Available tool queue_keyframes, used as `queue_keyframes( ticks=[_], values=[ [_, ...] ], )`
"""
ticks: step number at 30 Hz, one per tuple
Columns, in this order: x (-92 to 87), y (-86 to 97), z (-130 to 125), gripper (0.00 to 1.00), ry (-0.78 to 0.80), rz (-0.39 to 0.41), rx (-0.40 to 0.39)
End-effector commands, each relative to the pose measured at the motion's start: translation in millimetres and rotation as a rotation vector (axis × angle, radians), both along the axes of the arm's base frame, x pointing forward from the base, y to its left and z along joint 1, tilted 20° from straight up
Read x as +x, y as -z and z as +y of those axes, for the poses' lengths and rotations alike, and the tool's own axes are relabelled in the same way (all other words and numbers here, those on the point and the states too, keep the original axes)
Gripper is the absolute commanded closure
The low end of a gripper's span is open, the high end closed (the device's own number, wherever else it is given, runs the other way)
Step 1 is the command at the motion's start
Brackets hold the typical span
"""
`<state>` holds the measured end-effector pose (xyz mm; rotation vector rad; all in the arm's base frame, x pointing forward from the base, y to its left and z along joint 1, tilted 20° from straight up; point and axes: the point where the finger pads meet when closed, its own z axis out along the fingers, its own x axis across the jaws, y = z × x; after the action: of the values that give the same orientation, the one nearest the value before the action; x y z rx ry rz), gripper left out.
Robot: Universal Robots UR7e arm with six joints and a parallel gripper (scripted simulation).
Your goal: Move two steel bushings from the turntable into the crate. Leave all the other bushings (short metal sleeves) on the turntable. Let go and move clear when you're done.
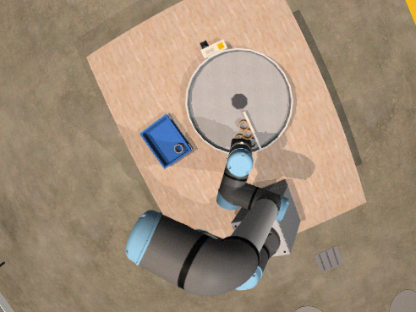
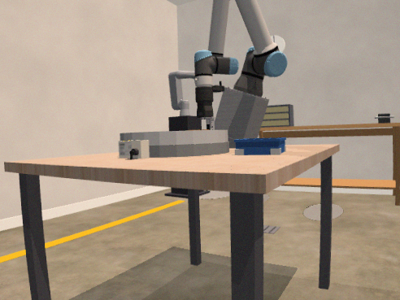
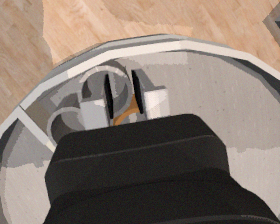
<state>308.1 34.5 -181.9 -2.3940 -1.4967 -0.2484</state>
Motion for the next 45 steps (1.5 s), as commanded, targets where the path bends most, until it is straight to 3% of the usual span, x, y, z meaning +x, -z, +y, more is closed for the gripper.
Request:
queue_keyframes(
  ticks=[1,45],
  values=[
    [0.3,3.2,1.0,0.55,0.000,-0.001,-0.001],
    [0.2,7.2,2.5,0.58,0.000,-0.001,-0.001]
  ],
)
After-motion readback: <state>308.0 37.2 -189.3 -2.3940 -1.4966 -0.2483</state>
